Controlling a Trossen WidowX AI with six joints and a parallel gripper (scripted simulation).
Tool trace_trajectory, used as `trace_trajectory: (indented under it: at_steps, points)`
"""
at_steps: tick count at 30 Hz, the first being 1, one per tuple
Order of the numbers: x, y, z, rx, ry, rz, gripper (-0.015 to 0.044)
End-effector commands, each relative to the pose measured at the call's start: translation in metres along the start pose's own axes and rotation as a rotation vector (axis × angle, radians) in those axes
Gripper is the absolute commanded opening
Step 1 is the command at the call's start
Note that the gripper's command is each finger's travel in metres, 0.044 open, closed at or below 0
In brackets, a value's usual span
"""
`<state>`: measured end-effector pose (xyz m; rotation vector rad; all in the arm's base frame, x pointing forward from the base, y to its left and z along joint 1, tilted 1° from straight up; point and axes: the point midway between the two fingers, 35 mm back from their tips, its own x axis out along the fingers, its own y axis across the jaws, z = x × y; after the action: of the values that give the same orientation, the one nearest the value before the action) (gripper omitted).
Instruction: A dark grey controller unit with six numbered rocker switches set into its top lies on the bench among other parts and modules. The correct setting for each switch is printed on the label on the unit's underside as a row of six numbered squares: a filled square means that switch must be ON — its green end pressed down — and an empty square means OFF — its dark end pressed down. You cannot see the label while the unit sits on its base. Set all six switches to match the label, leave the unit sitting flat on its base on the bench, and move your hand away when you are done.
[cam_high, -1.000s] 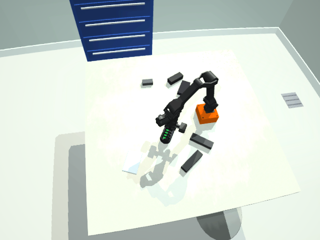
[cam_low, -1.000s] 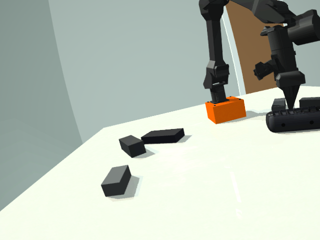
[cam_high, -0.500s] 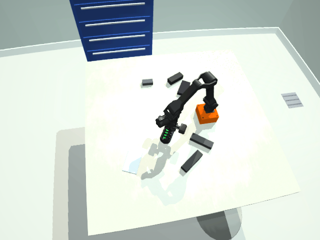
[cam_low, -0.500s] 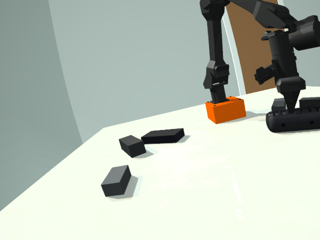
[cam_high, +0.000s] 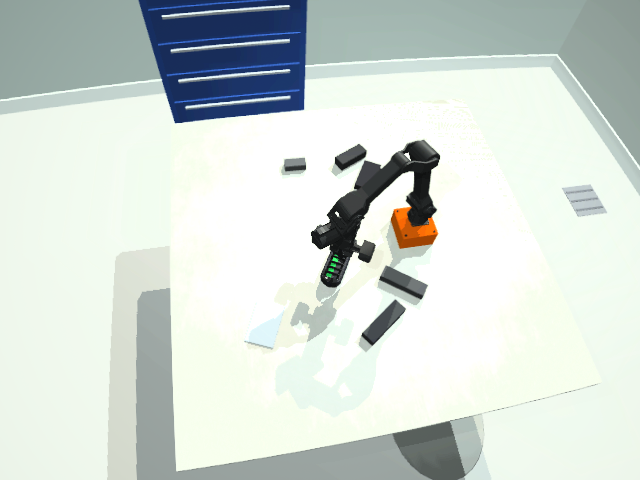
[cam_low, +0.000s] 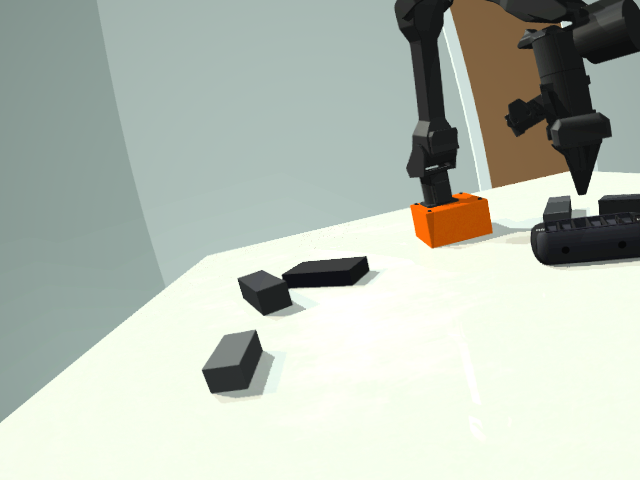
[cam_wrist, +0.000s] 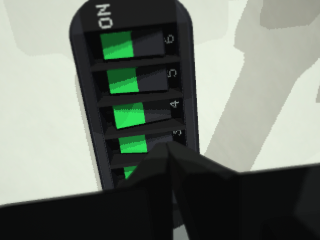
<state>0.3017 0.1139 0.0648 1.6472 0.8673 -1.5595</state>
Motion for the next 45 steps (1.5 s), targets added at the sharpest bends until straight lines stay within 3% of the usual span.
trace_trajectory:
  at_steps: [1,7,45]
  points:
    - [-0.002,0.0,-0.023,-0.02,0.007,0.001,0.0]
    - [-0.002,-0.001,-0.054,-0.002,0.004,0.002,0.0]
    - [0.042,-0.001,-0.054,-0.002,0.004,0.002,0.0]
